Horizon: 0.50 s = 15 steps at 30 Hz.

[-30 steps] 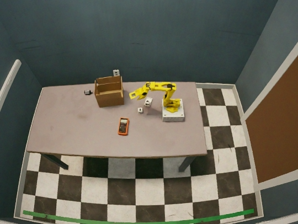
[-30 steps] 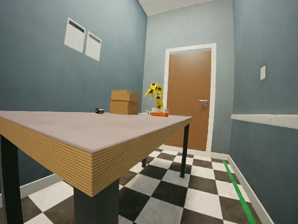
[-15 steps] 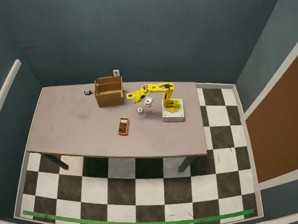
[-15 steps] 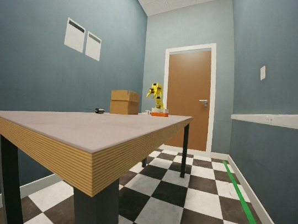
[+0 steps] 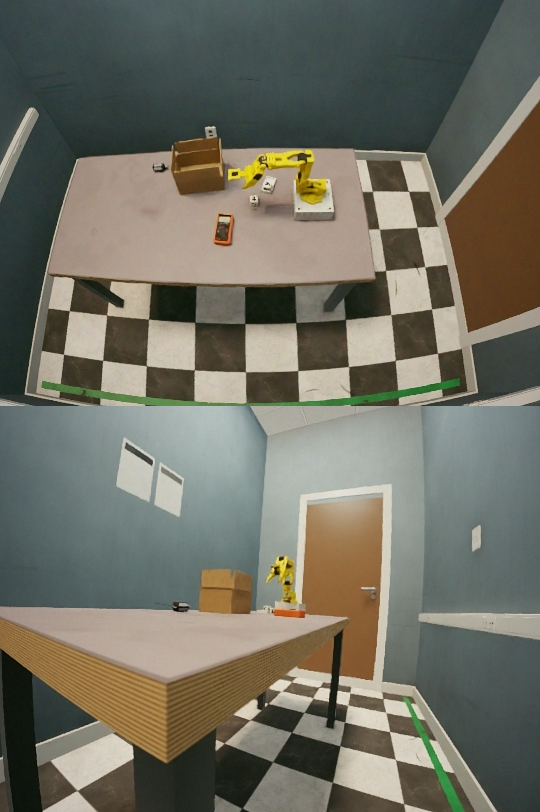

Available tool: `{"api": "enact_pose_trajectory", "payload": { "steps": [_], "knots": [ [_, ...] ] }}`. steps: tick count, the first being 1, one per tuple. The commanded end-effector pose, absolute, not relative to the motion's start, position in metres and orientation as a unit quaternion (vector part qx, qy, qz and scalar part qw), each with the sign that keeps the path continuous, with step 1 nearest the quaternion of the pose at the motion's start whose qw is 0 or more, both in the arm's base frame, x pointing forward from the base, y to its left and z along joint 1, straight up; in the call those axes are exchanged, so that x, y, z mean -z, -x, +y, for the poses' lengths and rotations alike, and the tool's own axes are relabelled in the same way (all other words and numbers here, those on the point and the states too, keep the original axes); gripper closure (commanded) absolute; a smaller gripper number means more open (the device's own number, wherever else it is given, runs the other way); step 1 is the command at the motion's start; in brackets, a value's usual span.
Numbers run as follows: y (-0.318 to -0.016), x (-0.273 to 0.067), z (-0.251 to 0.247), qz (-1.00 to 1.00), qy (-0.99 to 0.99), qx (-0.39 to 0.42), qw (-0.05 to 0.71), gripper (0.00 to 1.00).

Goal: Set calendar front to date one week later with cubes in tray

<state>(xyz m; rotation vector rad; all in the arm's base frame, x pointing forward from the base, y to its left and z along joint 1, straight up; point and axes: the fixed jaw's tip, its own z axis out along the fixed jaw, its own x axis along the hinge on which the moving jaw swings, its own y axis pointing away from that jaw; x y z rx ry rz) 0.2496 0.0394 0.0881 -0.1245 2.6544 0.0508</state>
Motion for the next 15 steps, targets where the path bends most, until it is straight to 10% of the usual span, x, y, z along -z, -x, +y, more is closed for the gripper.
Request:
{"api": "enact_pose_trajectory", "payload": {
  "steps": [1,15],
  "knots": [
    [-0.252,-0.087,0.042,0.970,0.043,-0.021,0.239,0.65],
    [-0.240,-0.039,0.040,0.990,0.044,-0.012,0.132,0.65]
  ]
}}
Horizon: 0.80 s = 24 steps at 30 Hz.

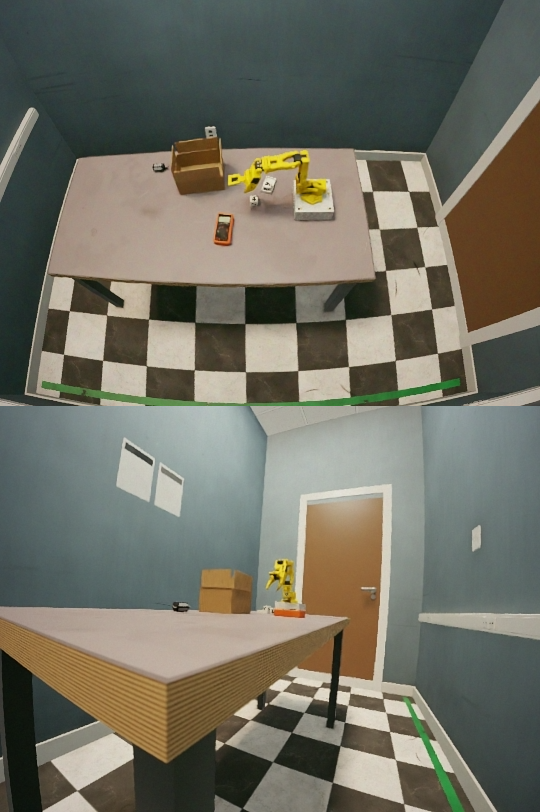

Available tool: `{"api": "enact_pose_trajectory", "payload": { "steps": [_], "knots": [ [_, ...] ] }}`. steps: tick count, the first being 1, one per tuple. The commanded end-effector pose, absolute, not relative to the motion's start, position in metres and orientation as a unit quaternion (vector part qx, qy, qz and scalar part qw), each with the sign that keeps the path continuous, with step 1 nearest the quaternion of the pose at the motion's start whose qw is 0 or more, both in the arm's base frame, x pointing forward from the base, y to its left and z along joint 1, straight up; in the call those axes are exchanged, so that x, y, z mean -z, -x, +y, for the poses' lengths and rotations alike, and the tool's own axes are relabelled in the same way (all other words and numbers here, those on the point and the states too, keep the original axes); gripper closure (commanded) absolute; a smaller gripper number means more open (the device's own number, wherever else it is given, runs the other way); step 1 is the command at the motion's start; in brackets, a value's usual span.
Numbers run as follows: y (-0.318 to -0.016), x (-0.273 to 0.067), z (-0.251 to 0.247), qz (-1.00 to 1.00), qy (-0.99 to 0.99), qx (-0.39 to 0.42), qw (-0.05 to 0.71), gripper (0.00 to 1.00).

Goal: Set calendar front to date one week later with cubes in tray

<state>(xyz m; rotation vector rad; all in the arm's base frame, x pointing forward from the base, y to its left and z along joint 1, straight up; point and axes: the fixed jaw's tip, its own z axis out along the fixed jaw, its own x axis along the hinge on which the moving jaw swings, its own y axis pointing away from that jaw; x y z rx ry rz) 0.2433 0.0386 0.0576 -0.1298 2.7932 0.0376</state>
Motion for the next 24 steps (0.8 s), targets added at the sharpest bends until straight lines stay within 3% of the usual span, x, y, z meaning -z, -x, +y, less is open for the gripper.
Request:
{"api": "enact_pose_trajectory", "payload": {
  "steps": [1,13,24],
  "knots": [
    [-0.237,-0.032,0.040,0.992,0.044,-0.010,0.117,0.65],
    [-0.212,0.014,0.036,0.999,0.045,0.000,0.002,0.65],
    [-0.212,0.016,0.040,0.999,0.047,0.000,-0.001,0.65]
  ]
}}
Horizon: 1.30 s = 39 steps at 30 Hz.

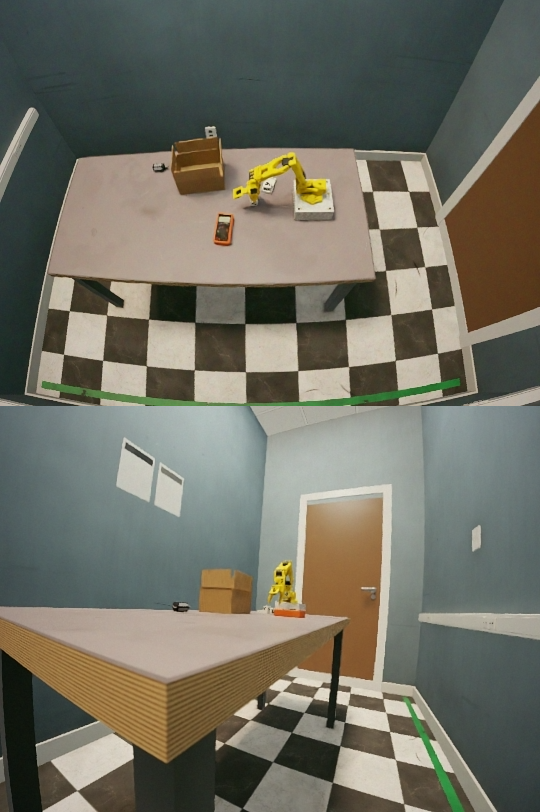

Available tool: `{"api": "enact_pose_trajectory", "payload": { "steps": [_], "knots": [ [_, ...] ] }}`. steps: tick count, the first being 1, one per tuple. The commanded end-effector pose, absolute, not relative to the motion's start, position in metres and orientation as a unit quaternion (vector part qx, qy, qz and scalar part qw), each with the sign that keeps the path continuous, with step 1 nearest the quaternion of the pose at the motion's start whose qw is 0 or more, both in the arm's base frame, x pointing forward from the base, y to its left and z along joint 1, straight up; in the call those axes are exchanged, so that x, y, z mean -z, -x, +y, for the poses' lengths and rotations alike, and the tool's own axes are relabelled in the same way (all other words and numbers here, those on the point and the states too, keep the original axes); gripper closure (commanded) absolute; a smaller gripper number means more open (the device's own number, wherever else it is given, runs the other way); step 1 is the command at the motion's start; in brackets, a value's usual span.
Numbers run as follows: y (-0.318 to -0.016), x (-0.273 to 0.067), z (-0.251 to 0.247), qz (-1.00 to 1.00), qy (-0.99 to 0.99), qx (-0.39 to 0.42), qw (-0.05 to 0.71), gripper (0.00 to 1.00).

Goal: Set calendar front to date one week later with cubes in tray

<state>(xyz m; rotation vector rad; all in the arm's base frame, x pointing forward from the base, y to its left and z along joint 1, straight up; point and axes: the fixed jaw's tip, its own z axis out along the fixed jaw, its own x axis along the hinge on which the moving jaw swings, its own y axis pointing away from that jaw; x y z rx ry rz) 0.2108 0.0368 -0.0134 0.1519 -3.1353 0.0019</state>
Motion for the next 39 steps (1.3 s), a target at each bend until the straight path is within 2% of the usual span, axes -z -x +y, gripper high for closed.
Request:
{"api": "enact_pose_trajectory", "payload": {
  "steps": [1,21,39],
  "knots": [
    [-0.212,0.016,0.040,-0.999,-0.047,0.000,0.001,0.65],
    [-0.213,0.017,0.040,-0.999,-0.047,0.000,0.001,0.65],
    [-0.213,0.038,0.040,-0.999,-0.047,0.000,0.001,0.65]
  ]
}}
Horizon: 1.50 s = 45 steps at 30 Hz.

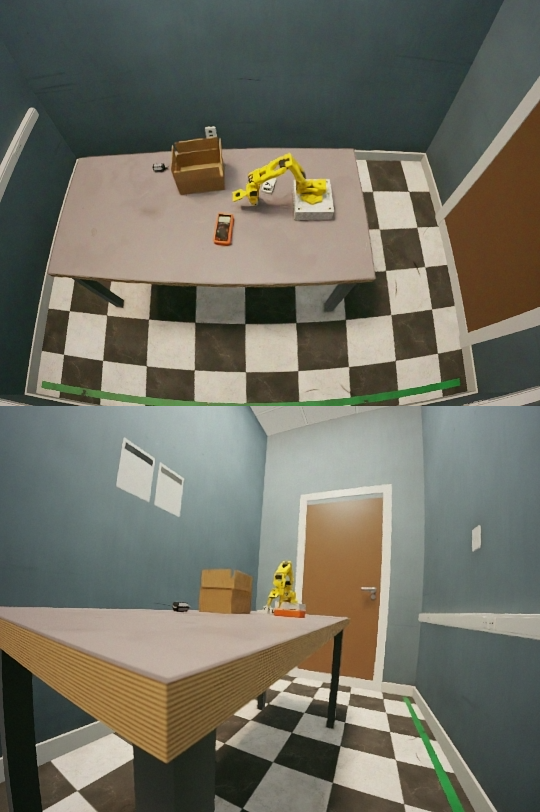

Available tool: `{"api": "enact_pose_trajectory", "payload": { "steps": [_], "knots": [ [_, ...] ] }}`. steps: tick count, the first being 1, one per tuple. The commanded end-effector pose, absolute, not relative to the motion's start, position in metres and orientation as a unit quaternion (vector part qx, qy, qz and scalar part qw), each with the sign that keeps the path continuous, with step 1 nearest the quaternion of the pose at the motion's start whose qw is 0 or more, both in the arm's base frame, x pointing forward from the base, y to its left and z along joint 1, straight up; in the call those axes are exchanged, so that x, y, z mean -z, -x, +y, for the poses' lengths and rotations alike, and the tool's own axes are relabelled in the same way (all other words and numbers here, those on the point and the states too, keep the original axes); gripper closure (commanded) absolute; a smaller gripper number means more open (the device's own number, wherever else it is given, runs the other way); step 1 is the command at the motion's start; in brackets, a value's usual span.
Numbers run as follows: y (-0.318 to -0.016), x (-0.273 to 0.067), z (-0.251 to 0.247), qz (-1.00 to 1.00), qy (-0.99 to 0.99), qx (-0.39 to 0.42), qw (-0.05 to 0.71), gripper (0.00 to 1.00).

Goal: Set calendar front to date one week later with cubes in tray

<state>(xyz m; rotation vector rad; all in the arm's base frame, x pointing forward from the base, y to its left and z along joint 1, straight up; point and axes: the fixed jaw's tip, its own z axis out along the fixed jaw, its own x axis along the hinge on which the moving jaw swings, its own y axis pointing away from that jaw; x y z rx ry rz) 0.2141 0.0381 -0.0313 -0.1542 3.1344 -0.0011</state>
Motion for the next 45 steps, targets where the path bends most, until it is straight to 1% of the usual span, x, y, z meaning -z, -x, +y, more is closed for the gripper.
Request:
{"api": "enact_pose_trajectory", "payload": {
  "steps": [1,17,32,45],
  "knots": [
    [-0.213,0.040,0.040,0.999,0.047,0.000,-0.001,0.65],
    [-0.212,0.055,0.040,0.999,0.047,0.000,-0.001,0.65],
    [-0.212,0.056,0.039,0.999,0.047,0.000,-0.001,0.65],
    [-0.212,0.056,0.037,0.999,0.047,0.000,-0.001,0.69]
  ]
}}
